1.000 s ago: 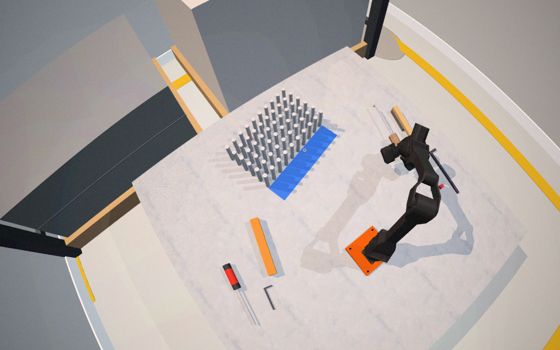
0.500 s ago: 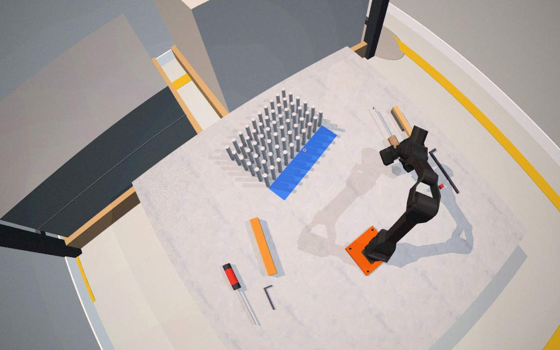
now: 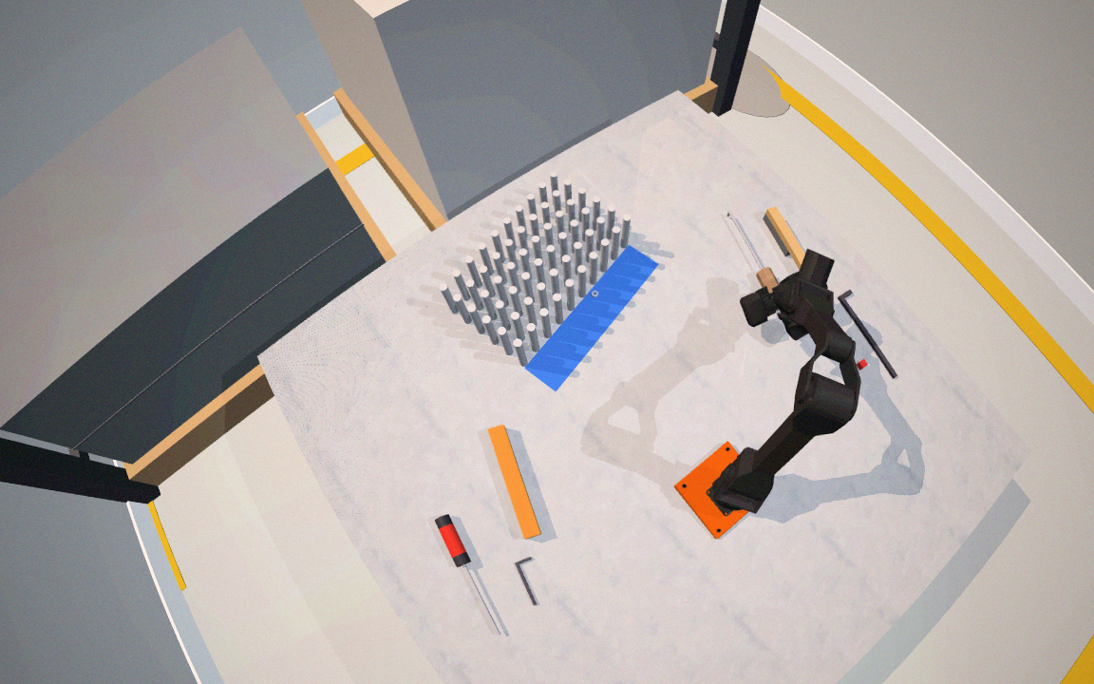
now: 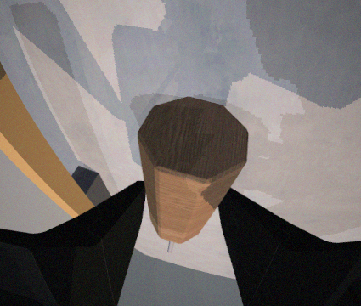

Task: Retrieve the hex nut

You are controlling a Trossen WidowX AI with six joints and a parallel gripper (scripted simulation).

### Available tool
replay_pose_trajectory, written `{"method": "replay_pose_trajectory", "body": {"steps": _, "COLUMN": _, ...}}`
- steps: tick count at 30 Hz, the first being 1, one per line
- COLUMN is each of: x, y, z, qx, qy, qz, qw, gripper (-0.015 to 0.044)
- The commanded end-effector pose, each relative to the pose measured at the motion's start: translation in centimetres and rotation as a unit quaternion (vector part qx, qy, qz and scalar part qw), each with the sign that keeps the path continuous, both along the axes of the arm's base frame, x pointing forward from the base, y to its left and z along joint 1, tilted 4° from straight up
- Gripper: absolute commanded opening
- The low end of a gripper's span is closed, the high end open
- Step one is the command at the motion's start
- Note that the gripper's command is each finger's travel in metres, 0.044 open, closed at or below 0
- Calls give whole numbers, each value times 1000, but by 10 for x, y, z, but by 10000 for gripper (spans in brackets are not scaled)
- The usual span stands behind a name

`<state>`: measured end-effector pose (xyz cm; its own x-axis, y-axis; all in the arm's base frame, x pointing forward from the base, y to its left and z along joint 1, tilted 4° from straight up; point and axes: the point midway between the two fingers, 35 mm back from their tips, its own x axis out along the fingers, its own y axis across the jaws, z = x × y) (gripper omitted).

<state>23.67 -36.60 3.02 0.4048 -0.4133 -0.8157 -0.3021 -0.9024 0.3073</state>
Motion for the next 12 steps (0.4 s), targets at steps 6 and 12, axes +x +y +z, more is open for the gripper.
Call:
{"method": "replay_pose_trajectory", "body": {"steps": 6, "x": 0, "y": -1, "z": 1, "qx": -1, "qy": -1, "qz": 0, "qw": 1000, "gripper": 289}}
{"method": "replay_pose_trajectory", "body": {"steps": 12, "x": 0, "y": -1, "z": 1, "qx": -1, "qy": -1, "qz": 0, "qw": 1000, "gripper": 440}}
